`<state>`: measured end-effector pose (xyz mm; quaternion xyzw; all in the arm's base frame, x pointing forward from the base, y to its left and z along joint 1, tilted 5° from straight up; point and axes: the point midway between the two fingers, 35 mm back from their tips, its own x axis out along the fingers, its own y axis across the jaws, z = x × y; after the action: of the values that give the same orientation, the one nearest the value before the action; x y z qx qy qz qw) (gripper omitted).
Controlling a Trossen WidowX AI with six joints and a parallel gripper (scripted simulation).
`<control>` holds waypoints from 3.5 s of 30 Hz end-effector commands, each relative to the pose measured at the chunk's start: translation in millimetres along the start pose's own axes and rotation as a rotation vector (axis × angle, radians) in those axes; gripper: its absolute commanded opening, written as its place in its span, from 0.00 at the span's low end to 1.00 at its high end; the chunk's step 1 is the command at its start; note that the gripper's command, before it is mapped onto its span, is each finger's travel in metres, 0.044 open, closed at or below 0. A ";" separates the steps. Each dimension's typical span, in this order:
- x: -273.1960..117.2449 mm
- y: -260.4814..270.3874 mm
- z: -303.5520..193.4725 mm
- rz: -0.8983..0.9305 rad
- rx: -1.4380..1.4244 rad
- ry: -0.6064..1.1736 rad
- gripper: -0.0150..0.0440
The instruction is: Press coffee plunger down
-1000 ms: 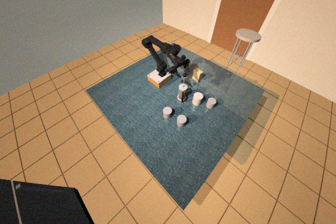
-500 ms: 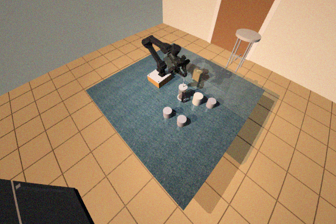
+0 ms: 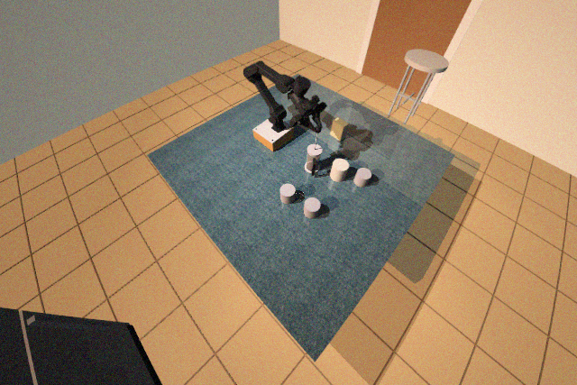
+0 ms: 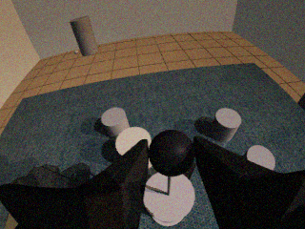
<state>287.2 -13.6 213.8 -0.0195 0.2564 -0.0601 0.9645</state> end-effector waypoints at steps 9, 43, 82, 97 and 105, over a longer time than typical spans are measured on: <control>15.4 0.8 -20.6 0.001 -0.005 0.018 0.47; 50.3 0.4 -65.0 0.001 -0.006 0.017 0.47; 82.2 -1.4 -72.9 0.001 -0.006 0.014 0.47; 85.7 -1.2 -69.2 0.000 -0.006 0.014 0.47; 87.1 -1.1 -67.9 0.000 -0.006 0.014 0.47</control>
<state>329.7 -25.6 121.1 -0.0171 0.2482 -0.0597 0.9667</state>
